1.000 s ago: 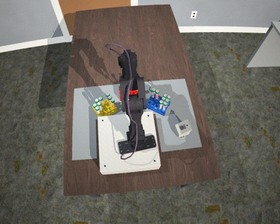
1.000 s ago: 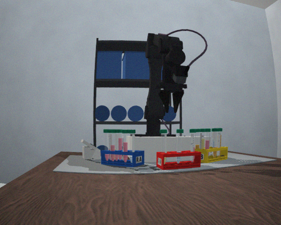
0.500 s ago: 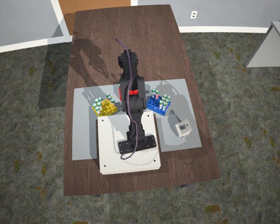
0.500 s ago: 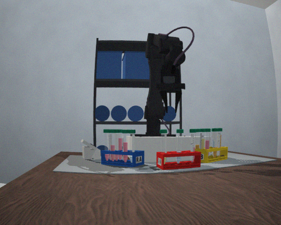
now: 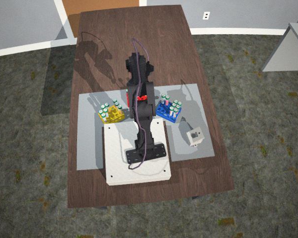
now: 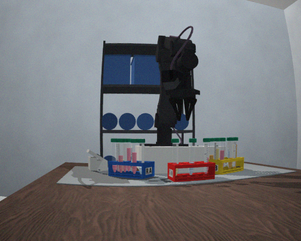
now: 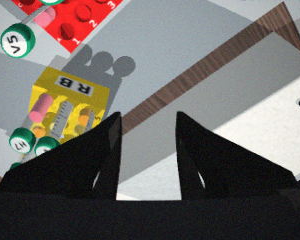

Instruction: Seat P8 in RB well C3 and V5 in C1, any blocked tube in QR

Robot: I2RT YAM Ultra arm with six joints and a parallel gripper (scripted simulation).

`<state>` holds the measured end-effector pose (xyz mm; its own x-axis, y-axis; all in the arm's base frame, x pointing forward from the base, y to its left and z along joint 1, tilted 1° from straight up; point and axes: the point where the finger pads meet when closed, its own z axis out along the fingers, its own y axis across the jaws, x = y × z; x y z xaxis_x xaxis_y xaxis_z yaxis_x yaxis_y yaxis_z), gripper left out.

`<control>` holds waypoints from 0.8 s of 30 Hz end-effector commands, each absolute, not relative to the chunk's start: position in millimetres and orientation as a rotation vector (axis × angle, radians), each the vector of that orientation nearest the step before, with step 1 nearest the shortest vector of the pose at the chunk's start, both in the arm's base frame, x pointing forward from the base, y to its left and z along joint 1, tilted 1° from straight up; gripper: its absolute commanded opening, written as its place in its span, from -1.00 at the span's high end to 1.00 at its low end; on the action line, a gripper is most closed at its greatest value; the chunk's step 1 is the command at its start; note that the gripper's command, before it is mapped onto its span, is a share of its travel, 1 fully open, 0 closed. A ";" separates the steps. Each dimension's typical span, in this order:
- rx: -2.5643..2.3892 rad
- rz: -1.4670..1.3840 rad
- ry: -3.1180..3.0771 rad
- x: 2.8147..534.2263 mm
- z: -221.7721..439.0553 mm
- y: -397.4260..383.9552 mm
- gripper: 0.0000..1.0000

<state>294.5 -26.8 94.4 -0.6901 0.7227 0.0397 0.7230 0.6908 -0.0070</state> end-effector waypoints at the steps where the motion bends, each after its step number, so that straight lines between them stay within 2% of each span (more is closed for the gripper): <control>1: -1.327 -0.013 -2.827 313.0 101.0 -39.9 0.40; 18: -1.307 -0.010 -2.839 379.2 100.2 -89.7 0.40; 24: -1.292 -0.029 -2.883 378.5 113.9 -79.5 0.40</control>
